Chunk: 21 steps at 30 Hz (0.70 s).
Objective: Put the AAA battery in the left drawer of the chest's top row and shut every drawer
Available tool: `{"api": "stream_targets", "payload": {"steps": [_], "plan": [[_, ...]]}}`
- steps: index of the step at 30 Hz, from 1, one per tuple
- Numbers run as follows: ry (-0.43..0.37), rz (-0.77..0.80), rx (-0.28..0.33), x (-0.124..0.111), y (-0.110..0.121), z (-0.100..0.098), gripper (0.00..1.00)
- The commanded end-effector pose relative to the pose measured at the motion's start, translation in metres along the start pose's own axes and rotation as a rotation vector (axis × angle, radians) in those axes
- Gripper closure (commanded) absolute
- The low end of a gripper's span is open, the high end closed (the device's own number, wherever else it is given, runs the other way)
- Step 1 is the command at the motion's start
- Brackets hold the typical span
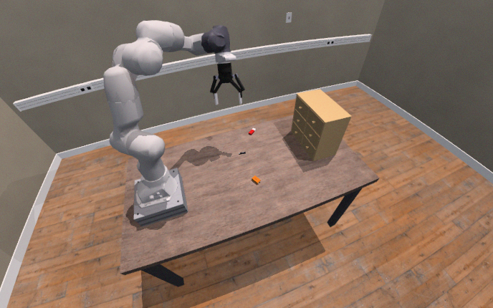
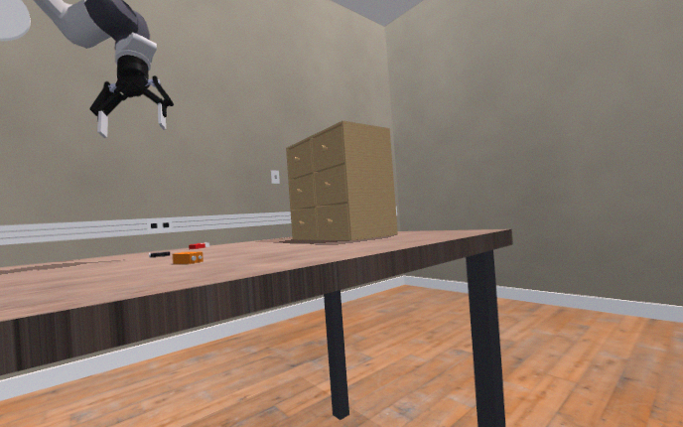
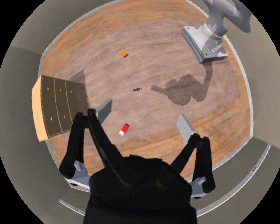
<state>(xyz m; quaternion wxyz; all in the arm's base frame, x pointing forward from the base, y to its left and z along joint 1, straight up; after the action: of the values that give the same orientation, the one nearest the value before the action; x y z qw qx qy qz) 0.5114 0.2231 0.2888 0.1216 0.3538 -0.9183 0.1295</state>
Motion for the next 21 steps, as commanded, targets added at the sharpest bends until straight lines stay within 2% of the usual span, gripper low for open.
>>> {"api": "stream_targets", "payload": {"steps": [1,15,17,21], "plan": [[-0.013,0.096,-0.018,-0.005,-0.005,-0.001,0.00],[-0.069,0.334,-0.096,-0.016,-0.057,-0.010,0.00],[-0.069,0.334,-0.096,-0.016,-0.057,-0.010,0.00],[-0.083,0.396,-0.116,-0.018,-0.072,-0.012,0.00]]}}
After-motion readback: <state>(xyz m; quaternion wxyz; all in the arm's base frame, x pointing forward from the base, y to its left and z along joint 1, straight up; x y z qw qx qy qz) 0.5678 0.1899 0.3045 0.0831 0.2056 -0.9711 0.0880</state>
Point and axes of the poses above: the point where the finger pads meet when closed, its own z axis out along the fingers, its own y axis across the jaws, x = y × z, the point moved 5 cm from there along -z, back along the fingers, and after that the axes turned 7 degrees about z, right-handed, at the moved point
